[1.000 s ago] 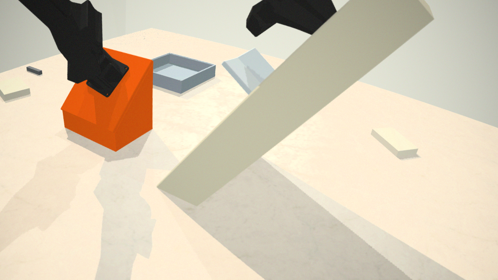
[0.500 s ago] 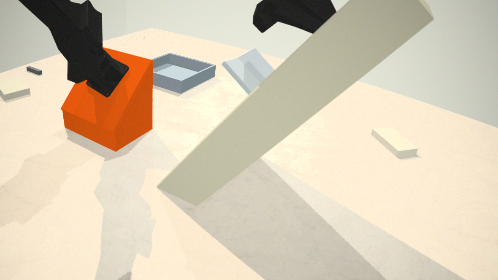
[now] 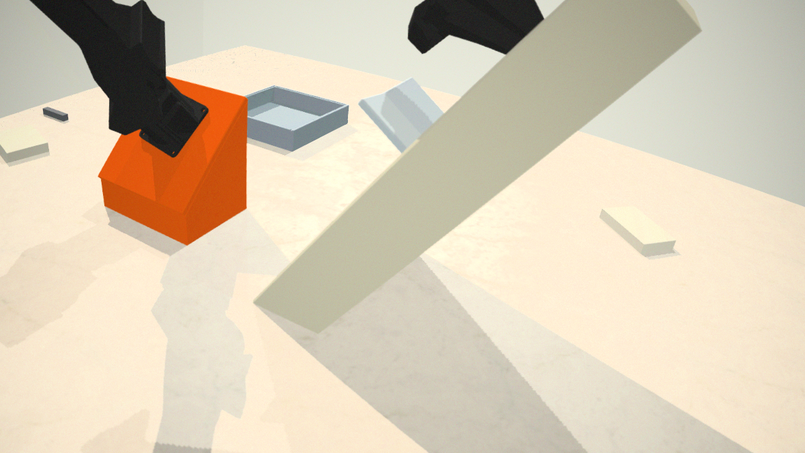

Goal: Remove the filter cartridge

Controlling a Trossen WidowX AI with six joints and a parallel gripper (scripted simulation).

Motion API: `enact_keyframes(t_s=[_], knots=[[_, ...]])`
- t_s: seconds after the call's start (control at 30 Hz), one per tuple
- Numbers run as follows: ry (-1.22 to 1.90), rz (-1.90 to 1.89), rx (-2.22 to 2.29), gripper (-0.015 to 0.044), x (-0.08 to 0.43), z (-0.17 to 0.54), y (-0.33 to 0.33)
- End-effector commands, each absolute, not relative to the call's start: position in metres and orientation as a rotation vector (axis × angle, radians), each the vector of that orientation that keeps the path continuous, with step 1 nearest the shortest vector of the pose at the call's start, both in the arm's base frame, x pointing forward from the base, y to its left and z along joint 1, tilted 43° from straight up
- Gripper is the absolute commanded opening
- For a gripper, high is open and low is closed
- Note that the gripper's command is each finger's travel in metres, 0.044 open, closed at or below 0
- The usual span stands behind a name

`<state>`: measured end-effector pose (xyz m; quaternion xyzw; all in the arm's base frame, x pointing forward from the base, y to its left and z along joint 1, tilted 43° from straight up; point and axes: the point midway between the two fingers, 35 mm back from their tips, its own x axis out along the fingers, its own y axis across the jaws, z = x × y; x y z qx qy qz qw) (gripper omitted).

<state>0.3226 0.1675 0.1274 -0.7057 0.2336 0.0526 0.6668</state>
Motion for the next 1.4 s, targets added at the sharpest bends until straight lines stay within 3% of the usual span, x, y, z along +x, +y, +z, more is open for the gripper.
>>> enact_keyframes(t_s=[0.0,1.33,1.37], knots=[[0.551,0.123,-1.569,0.0,0.338,0.122,0.162],[0.551,0.123,-1.569,0.0,0.338,0.122,0.162],[0.528,0.121,-1.597,0.0,0.322,0.128,0.168]])
